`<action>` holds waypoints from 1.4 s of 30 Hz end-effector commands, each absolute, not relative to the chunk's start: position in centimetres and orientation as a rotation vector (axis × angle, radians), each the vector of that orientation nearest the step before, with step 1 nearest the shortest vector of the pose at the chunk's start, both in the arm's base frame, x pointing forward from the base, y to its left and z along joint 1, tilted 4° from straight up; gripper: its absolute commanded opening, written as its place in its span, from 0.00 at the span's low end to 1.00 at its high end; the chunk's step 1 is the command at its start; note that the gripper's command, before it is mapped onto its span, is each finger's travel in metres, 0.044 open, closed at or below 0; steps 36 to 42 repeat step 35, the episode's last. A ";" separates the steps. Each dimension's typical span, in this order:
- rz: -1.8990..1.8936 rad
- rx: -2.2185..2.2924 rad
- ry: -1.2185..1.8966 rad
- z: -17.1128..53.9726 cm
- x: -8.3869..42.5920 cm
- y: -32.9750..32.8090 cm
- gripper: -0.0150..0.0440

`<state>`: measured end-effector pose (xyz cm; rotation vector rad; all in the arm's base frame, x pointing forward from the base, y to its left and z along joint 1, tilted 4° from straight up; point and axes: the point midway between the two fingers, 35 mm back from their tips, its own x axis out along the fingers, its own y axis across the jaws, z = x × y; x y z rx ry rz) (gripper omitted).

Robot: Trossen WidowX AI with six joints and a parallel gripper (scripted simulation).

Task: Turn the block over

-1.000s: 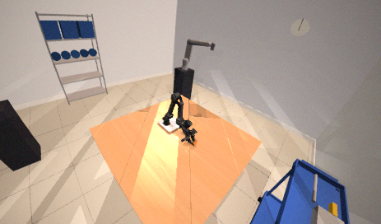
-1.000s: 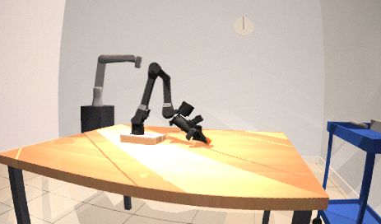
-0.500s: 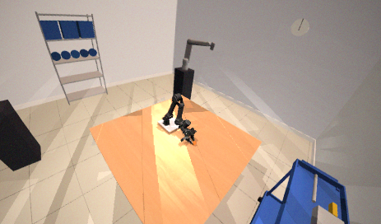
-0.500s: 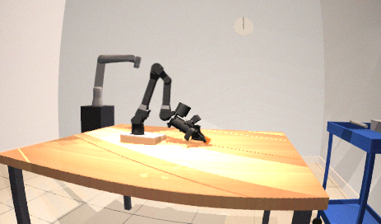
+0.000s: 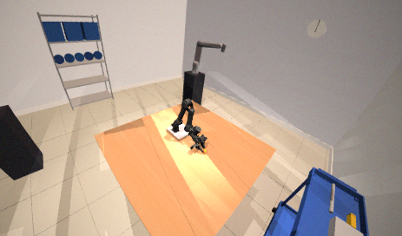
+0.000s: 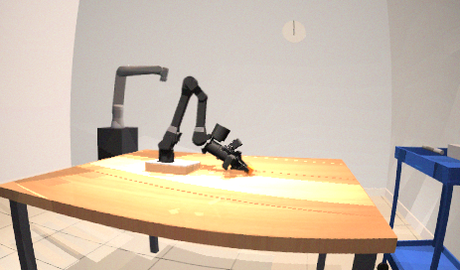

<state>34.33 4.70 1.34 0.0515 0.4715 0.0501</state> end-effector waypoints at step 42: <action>0.045 0.057 0.471 1.3 34.3 4.7 1.00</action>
